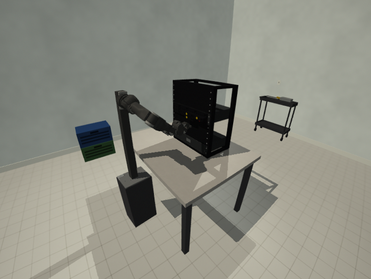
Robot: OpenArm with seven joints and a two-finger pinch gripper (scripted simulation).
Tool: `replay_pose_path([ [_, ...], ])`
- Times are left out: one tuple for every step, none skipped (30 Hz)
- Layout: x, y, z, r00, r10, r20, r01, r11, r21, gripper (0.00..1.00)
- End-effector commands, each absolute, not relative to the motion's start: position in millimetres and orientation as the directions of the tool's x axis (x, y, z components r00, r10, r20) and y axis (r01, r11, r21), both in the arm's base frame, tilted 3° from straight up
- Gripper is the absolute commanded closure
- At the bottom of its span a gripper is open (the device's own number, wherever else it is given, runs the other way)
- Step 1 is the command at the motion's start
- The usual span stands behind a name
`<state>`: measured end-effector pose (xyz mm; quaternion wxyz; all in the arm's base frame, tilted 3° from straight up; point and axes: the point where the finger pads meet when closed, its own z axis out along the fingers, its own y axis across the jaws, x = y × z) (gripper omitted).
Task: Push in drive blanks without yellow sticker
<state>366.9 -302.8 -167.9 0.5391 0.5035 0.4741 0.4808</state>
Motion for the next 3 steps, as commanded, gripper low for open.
replay_pose_path([
  [366.3,-303.6,-166.8,0.092,0.995,-0.029,-0.045,0.033,0.998,1.0],
  [366.3,-303.6,-166.8,0.092,0.995,-0.029,-0.045,0.033,0.998,1.0],
  [366.3,-303.6,-166.8,0.092,0.995,-0.029,-0.045,0.033,0.998,1.0],
])
